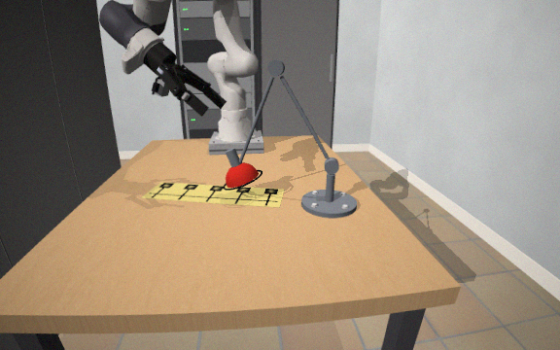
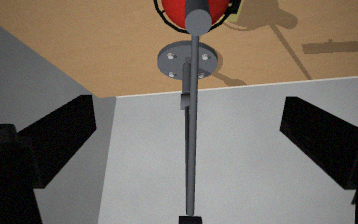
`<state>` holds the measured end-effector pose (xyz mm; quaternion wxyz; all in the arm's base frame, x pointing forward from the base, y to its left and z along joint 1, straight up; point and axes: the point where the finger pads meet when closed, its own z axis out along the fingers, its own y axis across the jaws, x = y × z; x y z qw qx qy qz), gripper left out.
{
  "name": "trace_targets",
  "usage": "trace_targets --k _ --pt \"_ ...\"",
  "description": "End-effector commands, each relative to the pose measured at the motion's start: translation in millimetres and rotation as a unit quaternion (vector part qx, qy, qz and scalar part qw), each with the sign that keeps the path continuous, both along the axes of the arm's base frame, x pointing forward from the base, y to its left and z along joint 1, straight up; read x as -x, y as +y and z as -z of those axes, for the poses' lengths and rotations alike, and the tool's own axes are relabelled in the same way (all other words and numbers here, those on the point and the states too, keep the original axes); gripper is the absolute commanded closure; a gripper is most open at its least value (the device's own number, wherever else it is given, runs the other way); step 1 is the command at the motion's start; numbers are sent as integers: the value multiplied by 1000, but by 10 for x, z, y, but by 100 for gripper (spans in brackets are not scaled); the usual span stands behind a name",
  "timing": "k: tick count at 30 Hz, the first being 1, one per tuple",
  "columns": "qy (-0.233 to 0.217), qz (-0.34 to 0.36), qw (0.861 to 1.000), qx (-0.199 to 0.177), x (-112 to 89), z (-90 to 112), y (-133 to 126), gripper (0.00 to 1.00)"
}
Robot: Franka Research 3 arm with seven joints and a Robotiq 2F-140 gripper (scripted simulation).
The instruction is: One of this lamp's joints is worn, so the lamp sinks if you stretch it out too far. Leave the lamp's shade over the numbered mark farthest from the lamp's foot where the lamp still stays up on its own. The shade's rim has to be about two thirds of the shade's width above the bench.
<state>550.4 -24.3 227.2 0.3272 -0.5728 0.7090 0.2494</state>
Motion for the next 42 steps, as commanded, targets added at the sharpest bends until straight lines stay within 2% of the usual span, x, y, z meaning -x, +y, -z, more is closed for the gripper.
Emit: trace_targets --k 1,13,28,30,42 --pt "0 0 1000 0 1 -3 1 0" --pt "0 0 1000 0 -1 -1 0 0" --pt "31 0 996 88 49 -169 292 0" --pt "31 0 996 88 49 -169 292 0" --pt "17 -13 996 82 7 70 504 0"
